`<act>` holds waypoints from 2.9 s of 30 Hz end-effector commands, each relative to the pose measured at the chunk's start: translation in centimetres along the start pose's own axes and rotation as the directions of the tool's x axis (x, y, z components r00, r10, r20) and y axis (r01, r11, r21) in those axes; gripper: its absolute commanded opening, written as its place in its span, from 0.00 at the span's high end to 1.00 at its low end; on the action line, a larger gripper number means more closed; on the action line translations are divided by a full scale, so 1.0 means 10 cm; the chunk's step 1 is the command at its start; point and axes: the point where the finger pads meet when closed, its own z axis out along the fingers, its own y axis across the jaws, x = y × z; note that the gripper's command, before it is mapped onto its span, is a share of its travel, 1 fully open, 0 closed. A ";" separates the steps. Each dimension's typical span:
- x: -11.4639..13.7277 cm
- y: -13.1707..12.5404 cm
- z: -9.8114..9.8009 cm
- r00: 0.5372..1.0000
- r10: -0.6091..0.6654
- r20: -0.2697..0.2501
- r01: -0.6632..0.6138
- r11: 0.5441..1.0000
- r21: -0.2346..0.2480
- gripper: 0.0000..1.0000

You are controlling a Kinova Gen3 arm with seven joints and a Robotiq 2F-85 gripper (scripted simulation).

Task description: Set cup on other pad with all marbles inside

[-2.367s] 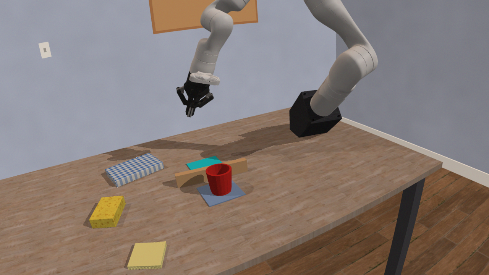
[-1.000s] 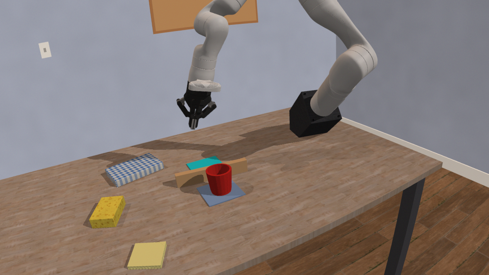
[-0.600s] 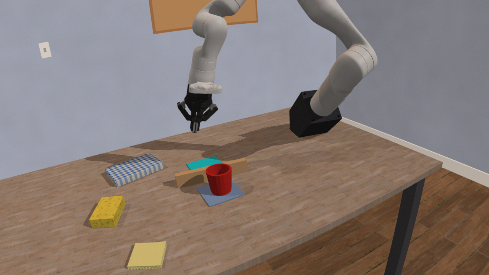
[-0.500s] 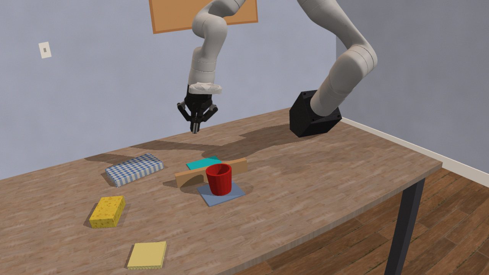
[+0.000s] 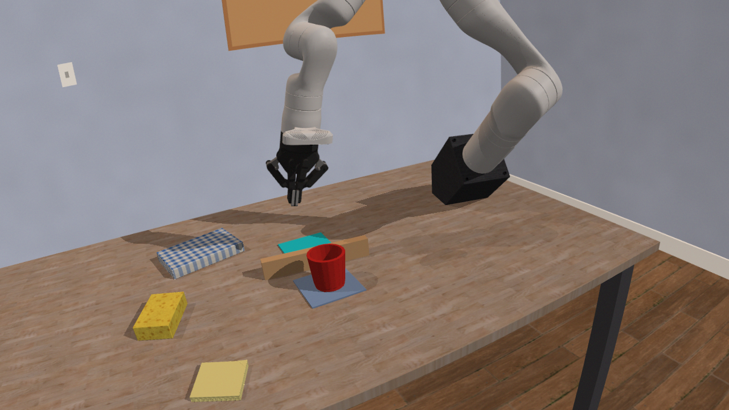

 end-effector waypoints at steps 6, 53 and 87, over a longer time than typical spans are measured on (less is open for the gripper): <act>0.19 -0.03 0.02 1.000 -0.009 -0.023 0.010 1.000 0.026 1.00; 0.77 -0.18 0.06 0.995 -0.023 -0.093 0.034 0.993 0.113 1.00; 1.22 -0.34 0.06 0.988 -0.032 -0.149 0.060 0.981 0.183 1.00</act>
